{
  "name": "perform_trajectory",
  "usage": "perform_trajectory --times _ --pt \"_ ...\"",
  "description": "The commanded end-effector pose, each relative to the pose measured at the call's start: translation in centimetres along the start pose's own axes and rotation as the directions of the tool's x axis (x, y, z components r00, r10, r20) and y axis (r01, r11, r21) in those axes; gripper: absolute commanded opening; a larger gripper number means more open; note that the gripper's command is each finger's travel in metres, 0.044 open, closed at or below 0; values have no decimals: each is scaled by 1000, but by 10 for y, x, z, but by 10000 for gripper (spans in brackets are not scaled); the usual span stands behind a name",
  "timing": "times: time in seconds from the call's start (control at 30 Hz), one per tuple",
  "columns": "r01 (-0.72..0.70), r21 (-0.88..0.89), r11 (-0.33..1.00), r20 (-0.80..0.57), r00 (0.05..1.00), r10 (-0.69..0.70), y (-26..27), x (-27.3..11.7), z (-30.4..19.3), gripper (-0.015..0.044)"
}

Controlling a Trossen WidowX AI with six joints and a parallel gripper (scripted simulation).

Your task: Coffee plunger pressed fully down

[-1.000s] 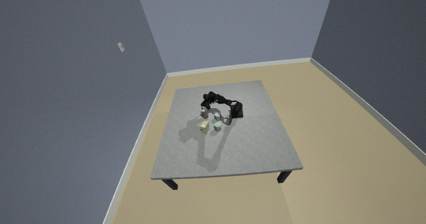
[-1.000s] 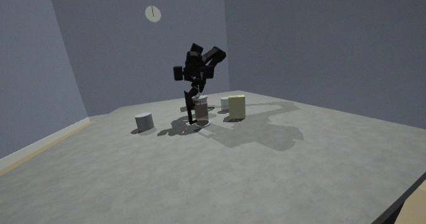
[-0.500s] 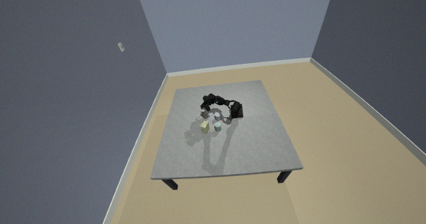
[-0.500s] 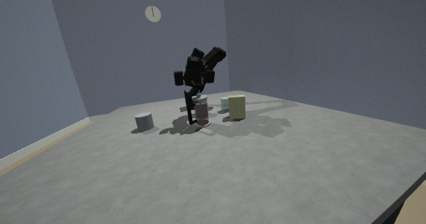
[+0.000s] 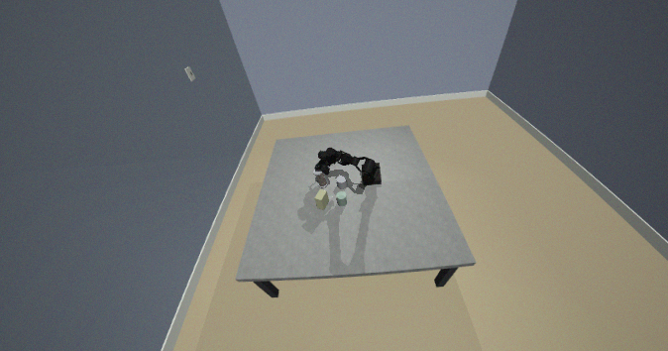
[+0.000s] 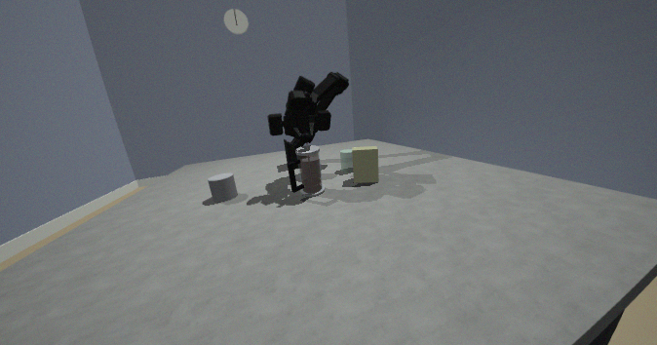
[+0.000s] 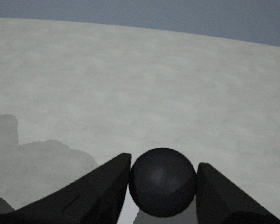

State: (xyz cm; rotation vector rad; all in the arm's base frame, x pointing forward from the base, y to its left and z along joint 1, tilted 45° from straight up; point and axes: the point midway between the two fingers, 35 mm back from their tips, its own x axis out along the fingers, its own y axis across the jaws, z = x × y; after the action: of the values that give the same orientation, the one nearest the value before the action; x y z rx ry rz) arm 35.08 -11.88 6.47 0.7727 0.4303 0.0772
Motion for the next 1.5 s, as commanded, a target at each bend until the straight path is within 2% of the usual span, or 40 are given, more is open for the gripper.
perform_trajectory --times 0.0,1.0,1.4,1.47 --pt "-8 15 1000 -24 1000 8 0 4 -7 118" --pt "-6 7 1000 -12 1000 6 -1 3 -1 118" --pt "-6 7 1000 -12 1000 6 -1 3 -1 433" --pt "-6 7 1000 -12 1000 6 -1 3 -1 440"
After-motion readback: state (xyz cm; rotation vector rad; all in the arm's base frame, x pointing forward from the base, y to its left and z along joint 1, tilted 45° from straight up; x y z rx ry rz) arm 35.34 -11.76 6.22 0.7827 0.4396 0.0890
